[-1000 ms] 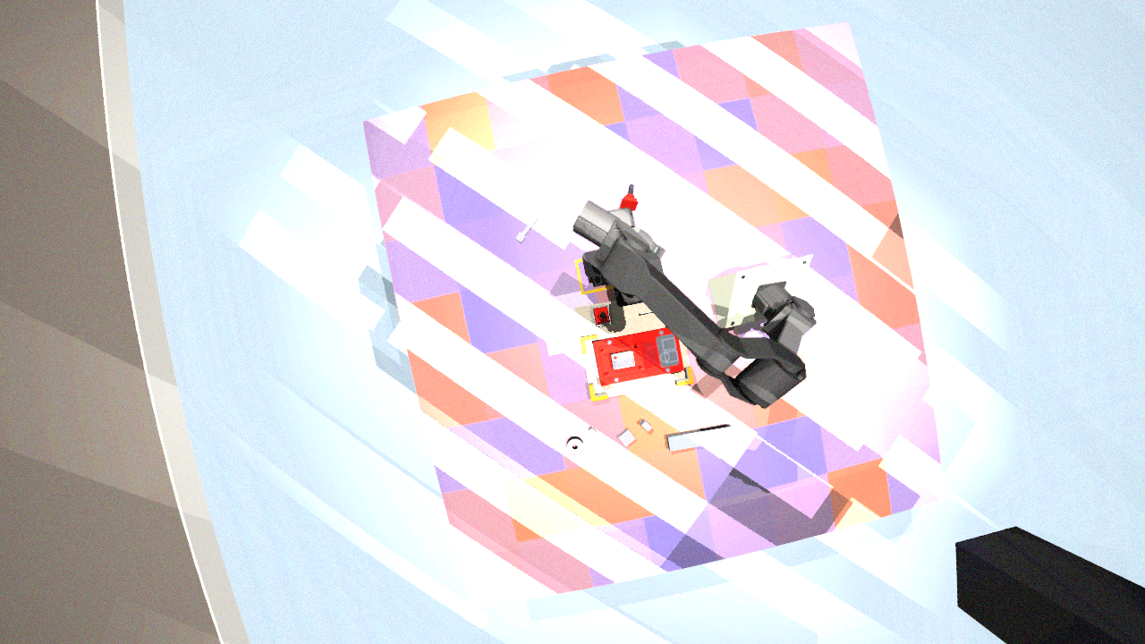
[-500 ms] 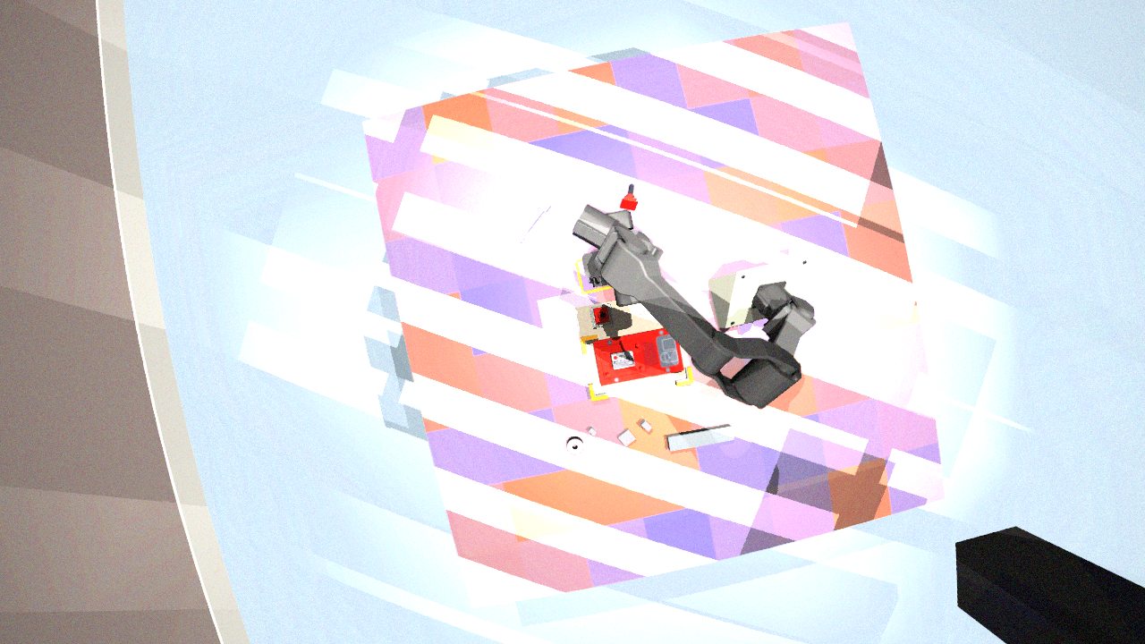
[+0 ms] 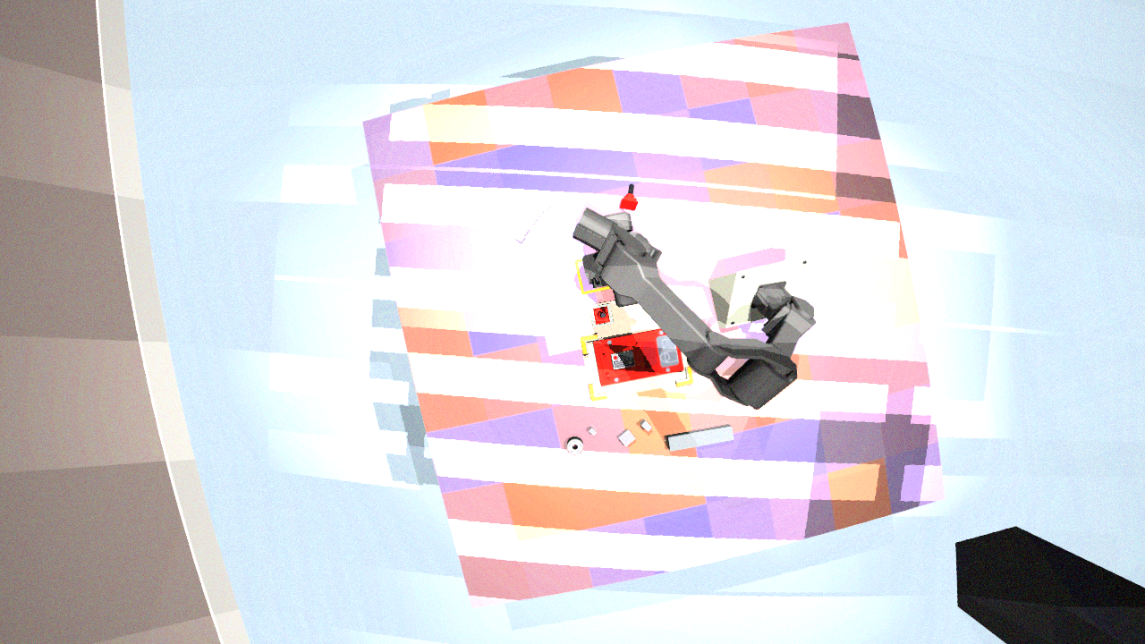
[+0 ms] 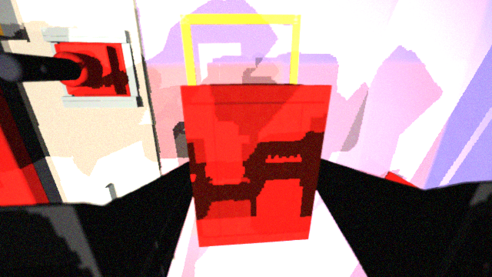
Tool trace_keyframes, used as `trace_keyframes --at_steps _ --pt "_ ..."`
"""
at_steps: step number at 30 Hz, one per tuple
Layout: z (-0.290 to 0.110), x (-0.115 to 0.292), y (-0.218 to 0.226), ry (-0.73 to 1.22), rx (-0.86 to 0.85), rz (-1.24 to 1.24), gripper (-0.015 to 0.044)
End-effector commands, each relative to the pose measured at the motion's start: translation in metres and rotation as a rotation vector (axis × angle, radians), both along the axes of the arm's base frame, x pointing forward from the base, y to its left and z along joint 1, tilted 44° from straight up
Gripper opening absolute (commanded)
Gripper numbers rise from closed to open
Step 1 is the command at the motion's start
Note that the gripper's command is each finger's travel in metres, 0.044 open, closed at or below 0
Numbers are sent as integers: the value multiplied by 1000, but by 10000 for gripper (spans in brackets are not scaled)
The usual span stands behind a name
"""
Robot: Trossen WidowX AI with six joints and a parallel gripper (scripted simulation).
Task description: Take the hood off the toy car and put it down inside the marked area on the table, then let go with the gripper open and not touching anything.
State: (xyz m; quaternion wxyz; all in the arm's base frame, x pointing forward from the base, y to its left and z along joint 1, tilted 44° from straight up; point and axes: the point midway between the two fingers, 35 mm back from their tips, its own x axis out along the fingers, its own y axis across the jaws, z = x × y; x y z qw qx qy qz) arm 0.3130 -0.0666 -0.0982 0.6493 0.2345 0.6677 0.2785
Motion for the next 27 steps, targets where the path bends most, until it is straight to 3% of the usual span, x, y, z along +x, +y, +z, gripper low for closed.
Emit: trace_keyframes --at_steps 1,27 --pt "-3 -1 4 3 4 -4 0" --pt "-14 -3 14 3 5 -4 0"
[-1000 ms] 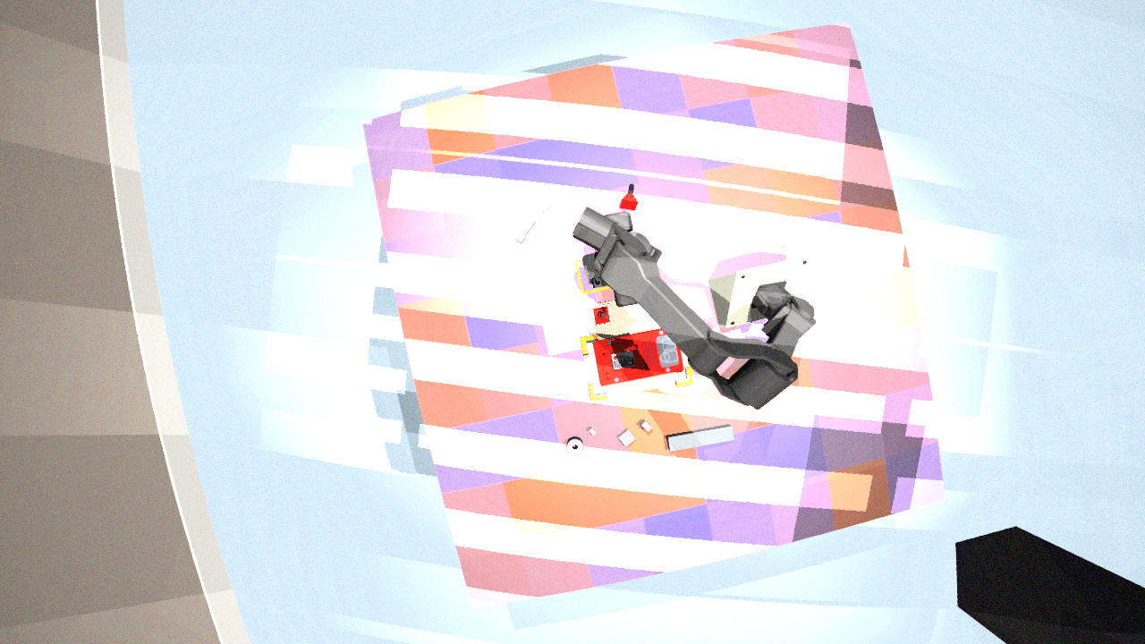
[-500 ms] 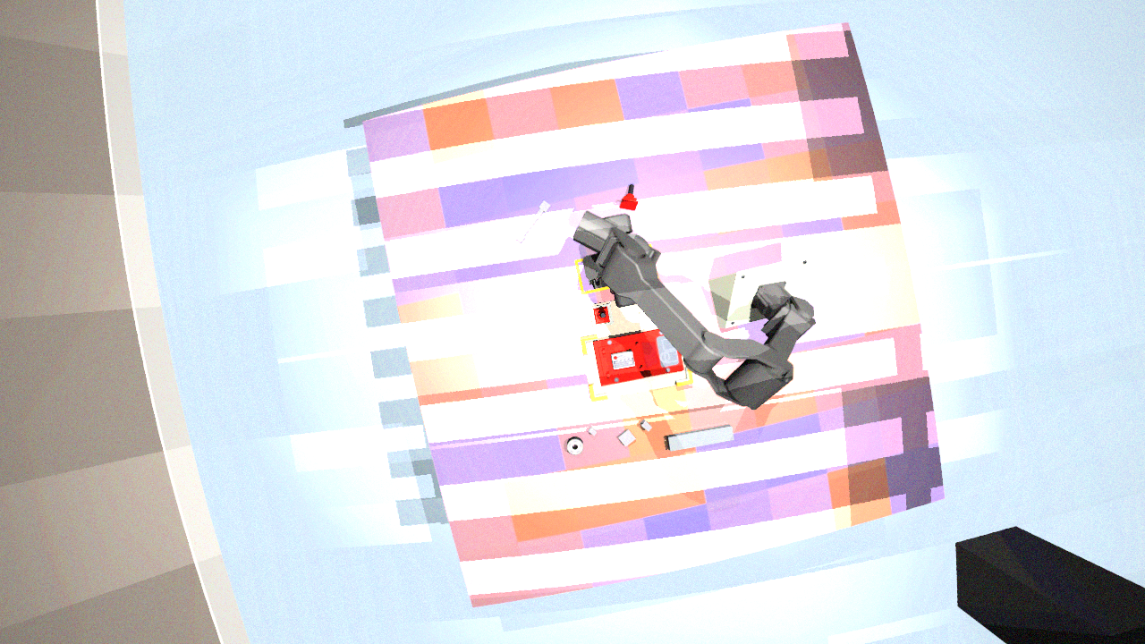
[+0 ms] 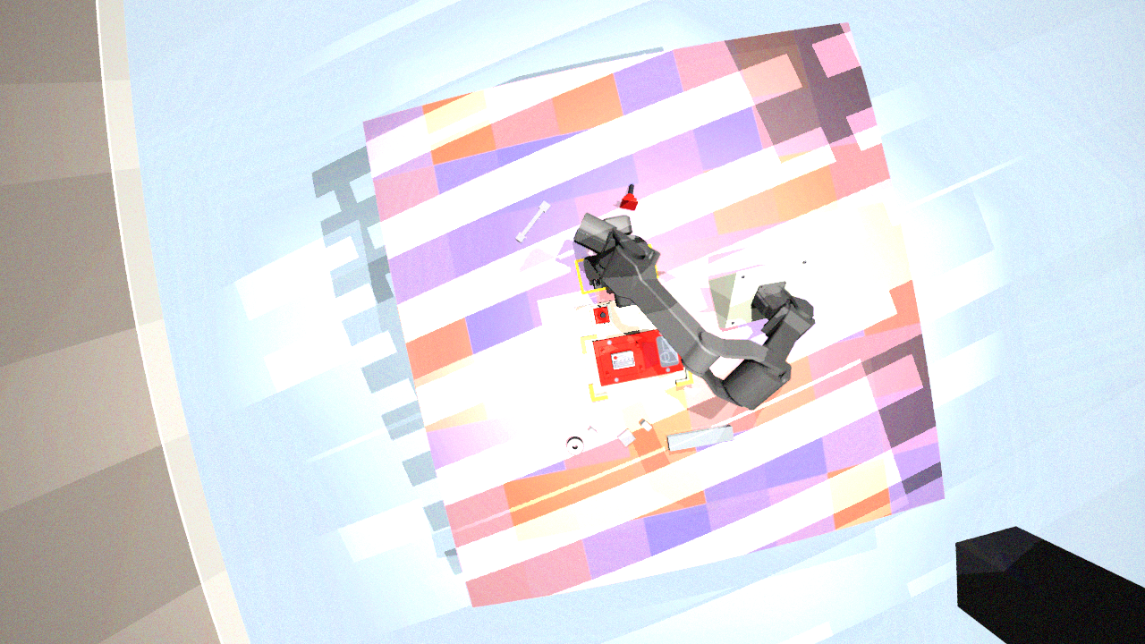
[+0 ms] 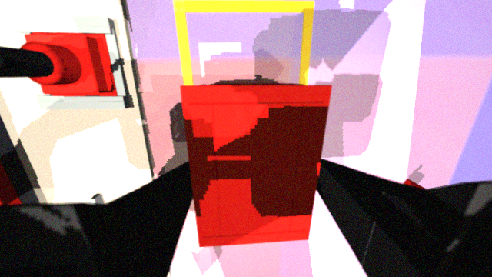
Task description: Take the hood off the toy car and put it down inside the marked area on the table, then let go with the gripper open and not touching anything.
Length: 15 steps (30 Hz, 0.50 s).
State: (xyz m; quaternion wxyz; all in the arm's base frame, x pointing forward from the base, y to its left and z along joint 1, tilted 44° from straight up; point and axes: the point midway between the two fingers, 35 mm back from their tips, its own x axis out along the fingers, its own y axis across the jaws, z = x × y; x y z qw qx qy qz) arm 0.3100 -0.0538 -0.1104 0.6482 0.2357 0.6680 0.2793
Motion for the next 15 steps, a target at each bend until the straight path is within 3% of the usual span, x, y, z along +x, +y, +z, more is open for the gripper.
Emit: trace_keyframes --at_steps 1,15 --pt "-2 0 2 1 2 -4 0" --pt "-7 0 7 1 3 -4 0"
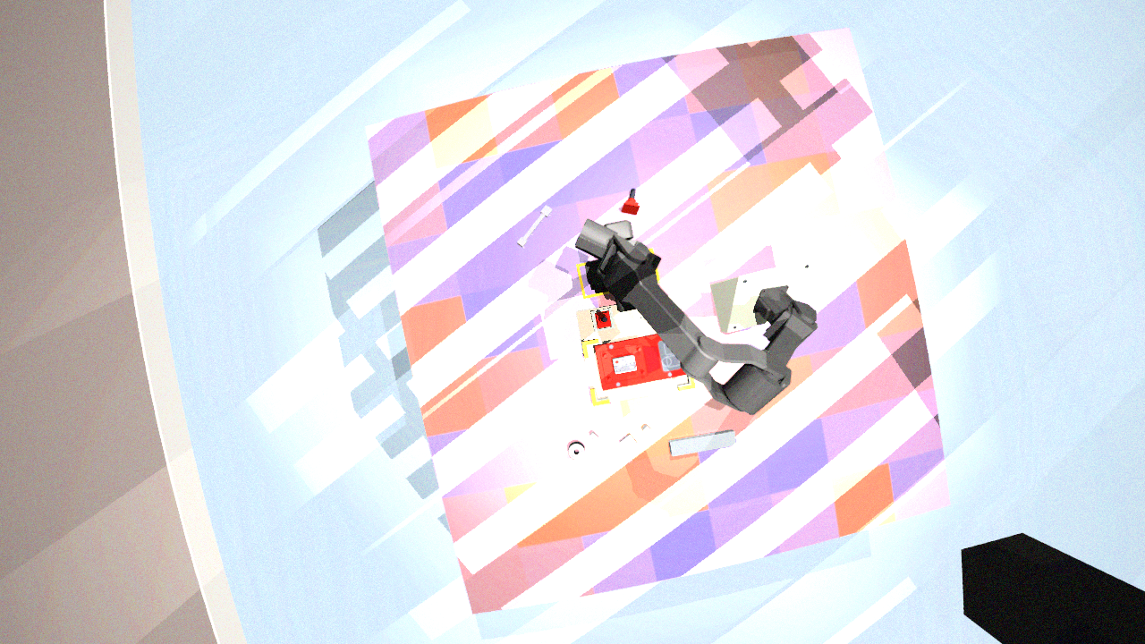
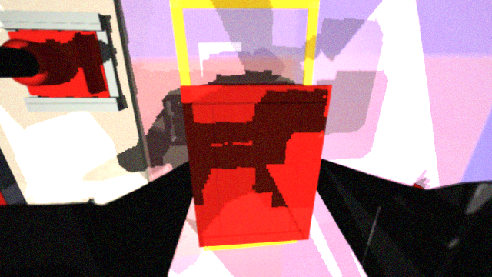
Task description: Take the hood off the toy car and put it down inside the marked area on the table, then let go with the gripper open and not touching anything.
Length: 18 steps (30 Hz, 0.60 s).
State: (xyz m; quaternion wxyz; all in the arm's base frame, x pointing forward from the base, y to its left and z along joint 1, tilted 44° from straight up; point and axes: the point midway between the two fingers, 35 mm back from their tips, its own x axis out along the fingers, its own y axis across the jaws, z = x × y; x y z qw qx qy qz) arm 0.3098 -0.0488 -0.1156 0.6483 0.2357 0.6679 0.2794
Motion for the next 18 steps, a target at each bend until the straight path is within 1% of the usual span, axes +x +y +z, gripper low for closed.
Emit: trace_keyframes --at_steps 1,18 --pt "-2 0 2 1 3 -4 0" --pt "-8 -1 8 1 3 -4 0"
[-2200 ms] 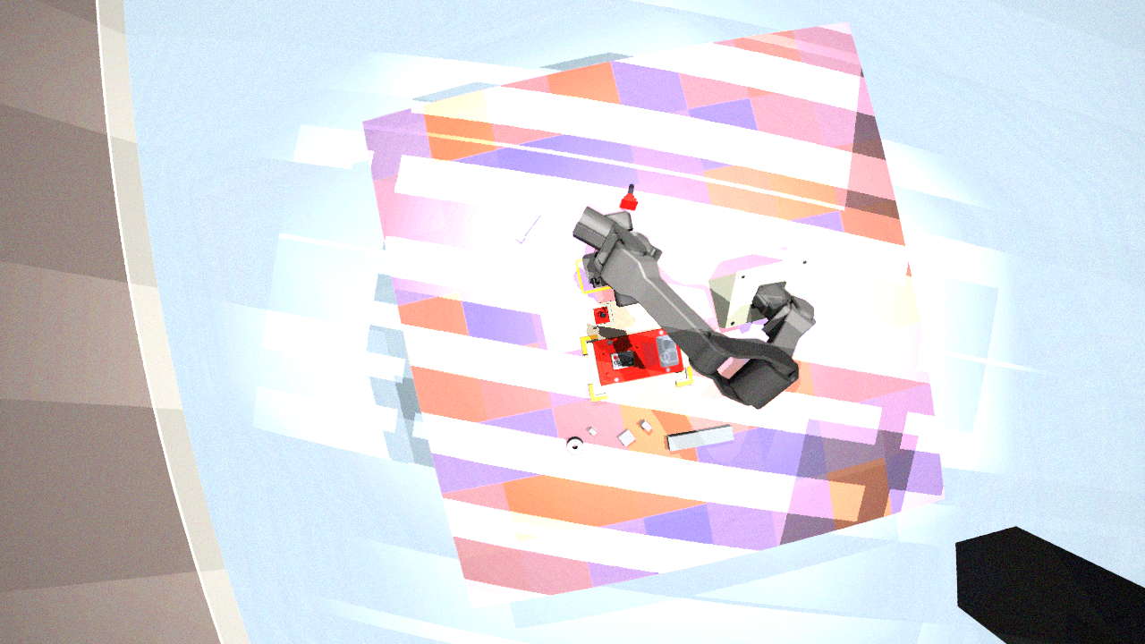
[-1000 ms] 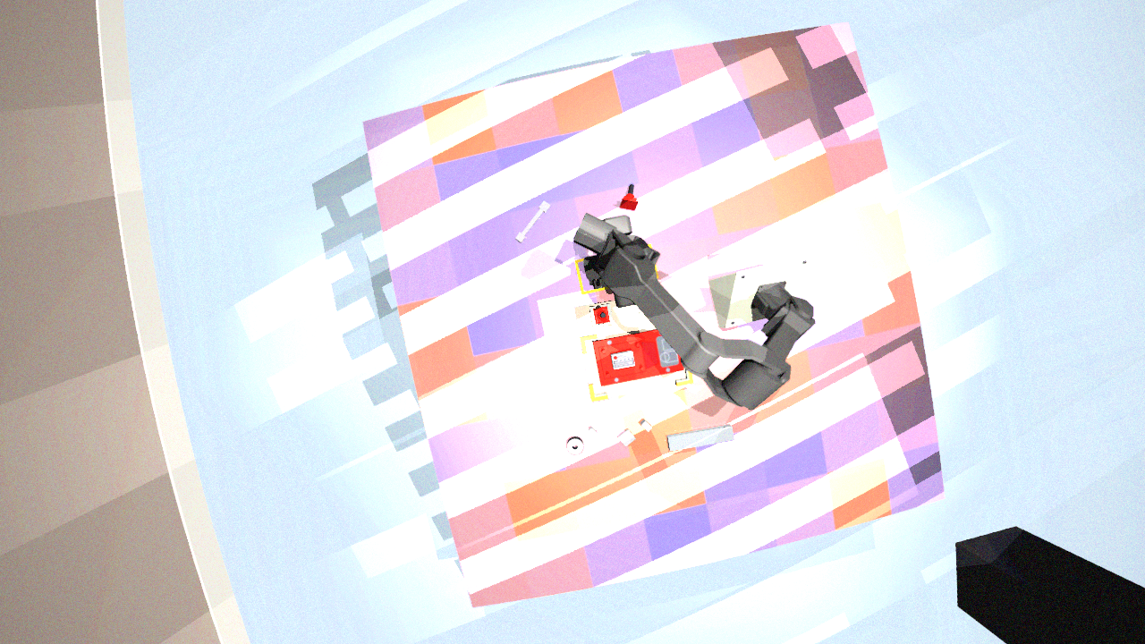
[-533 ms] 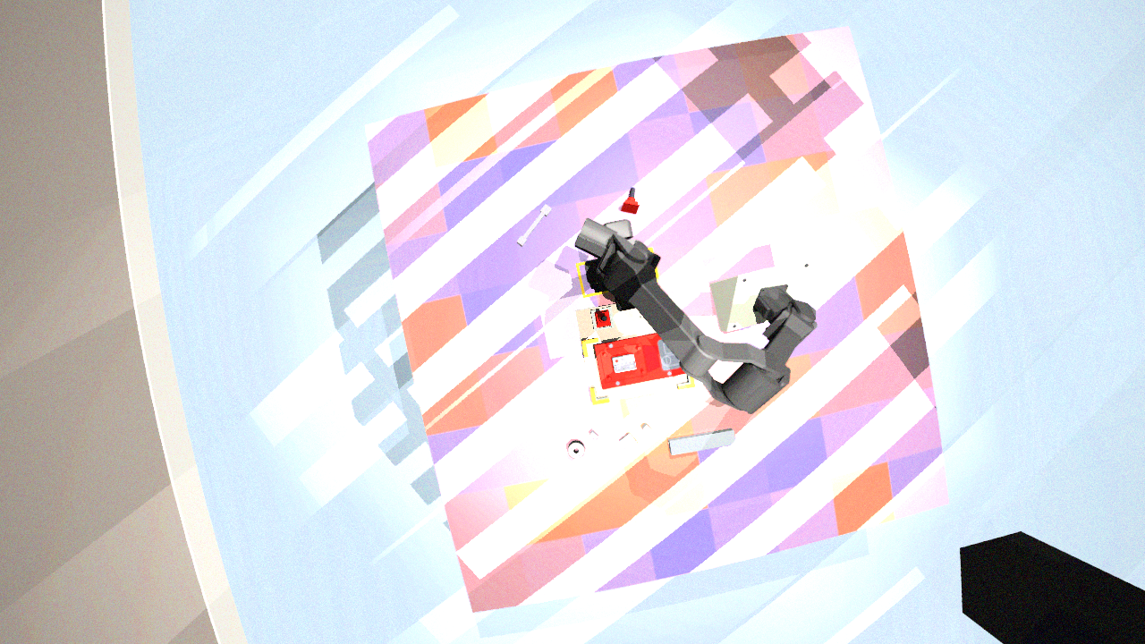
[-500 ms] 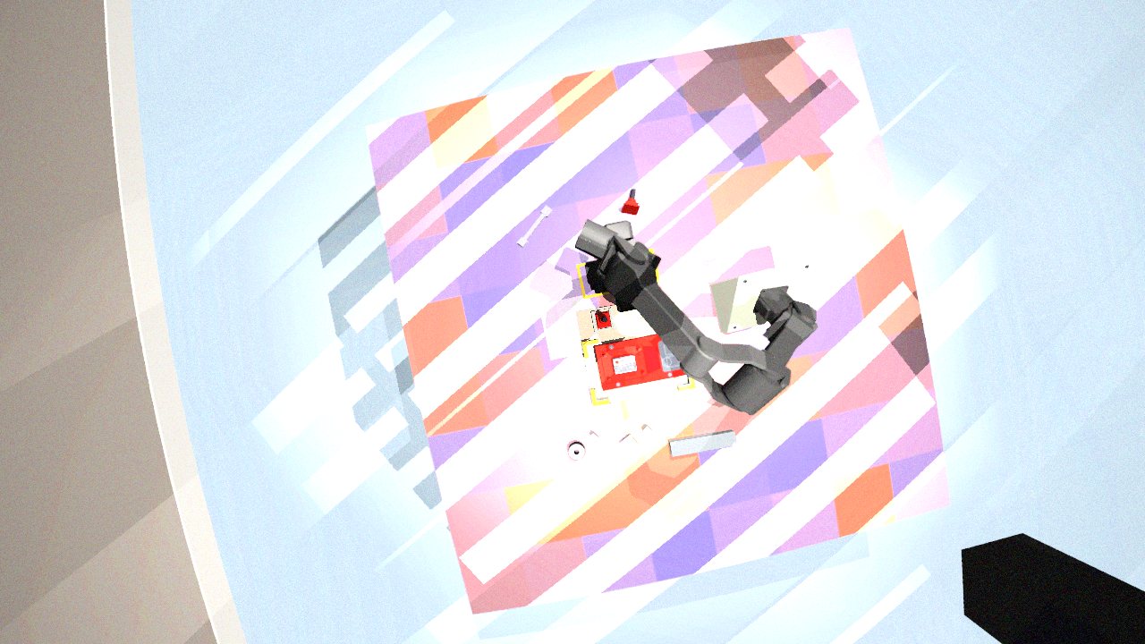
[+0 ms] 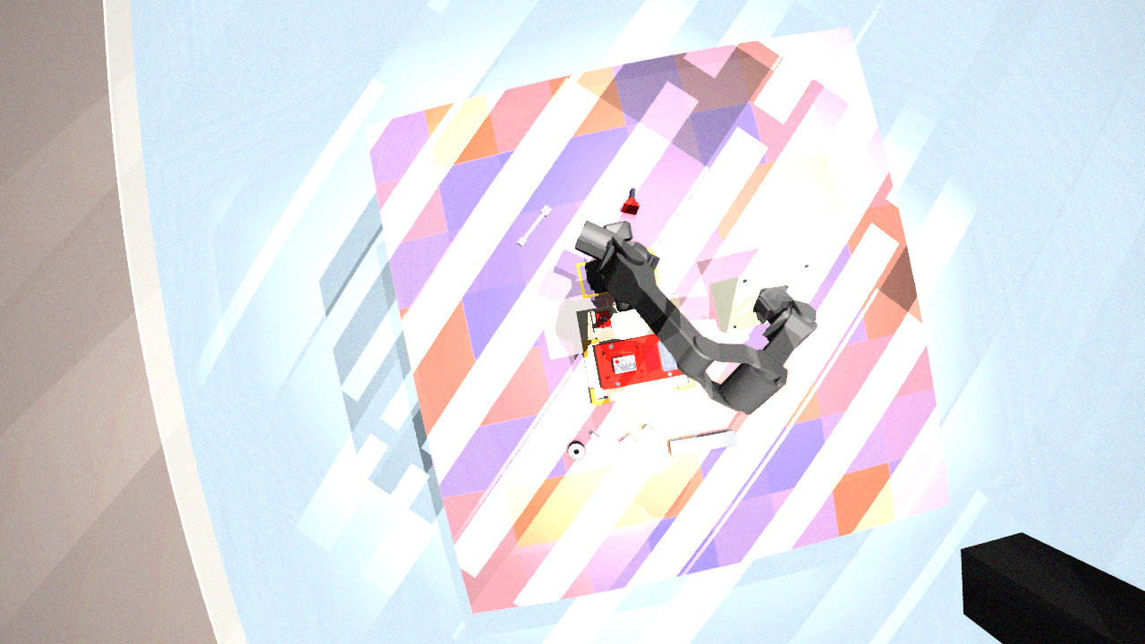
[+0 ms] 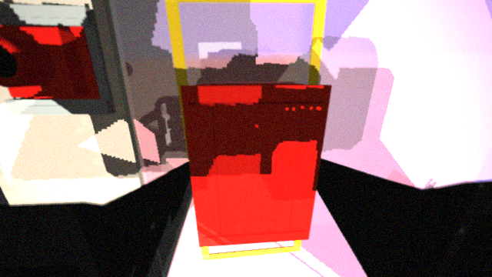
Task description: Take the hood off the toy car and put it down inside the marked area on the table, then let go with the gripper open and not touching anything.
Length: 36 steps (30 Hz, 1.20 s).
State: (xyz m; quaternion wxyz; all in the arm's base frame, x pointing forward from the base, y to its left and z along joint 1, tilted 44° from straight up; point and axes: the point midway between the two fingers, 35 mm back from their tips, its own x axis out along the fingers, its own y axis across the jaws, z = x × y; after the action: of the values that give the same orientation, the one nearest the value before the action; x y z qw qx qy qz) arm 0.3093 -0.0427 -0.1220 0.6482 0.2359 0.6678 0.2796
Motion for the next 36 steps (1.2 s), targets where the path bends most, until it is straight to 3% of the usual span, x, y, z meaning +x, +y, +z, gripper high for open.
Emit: trace_keyframes --at_steps 1,2,19,27,36 --pt "-2 0 2 1 3 -4 0" --pt "-2 0 2 1 3 -4 0" --pt "1 0 -1 0 0 0 440" --pt "52 3 -49 0 1 -2 440" --pt "53 3 -51 0 2 -2 440"
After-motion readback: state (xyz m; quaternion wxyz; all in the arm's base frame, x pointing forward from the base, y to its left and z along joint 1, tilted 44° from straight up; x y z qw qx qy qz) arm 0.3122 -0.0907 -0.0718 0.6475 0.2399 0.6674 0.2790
